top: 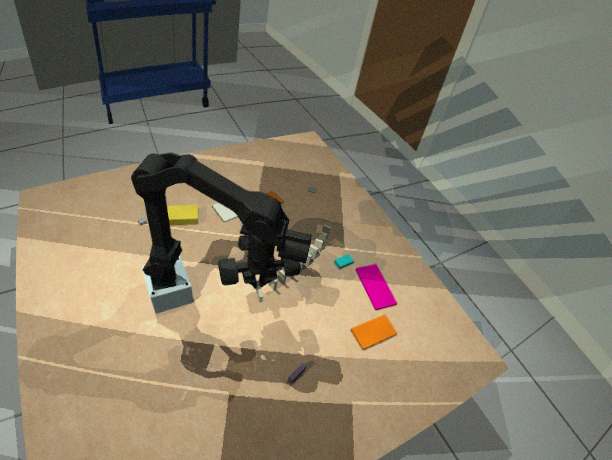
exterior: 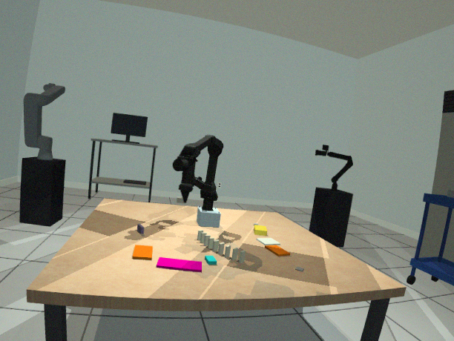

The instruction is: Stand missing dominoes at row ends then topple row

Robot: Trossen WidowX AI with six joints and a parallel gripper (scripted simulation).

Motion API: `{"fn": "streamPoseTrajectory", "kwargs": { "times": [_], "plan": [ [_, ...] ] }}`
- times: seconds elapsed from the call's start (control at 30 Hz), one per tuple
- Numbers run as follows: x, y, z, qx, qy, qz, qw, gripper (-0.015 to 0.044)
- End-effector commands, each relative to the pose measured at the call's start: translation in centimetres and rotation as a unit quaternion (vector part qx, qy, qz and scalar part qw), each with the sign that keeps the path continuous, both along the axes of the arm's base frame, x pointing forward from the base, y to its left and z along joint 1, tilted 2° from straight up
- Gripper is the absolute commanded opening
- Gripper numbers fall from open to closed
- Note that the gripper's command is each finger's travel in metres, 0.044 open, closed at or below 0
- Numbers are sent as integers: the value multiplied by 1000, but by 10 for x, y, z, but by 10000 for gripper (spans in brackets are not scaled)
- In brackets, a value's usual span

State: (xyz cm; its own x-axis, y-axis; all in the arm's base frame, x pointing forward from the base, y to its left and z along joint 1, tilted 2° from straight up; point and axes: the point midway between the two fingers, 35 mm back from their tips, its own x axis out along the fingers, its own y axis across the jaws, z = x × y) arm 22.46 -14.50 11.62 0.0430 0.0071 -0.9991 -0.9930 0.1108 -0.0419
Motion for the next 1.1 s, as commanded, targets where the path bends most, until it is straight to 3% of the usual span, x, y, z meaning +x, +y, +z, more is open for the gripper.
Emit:
{"fn": "streamPoseTrajectory", "kwargs": {
  "times": [0.0,0.13,0.33,0.7,1.07],
  "plan": [
    [14,-10,6,2,-4,-92,996,23],
    [38,-28,9,11,-4,-280,960,23],
    [69,-51,8,22,-4,-511,859,23],
    [72,-53,6,30,-9,-520,853,23],
    [96,-68,-26,153,-95,-555,812,23]
  ]
}}
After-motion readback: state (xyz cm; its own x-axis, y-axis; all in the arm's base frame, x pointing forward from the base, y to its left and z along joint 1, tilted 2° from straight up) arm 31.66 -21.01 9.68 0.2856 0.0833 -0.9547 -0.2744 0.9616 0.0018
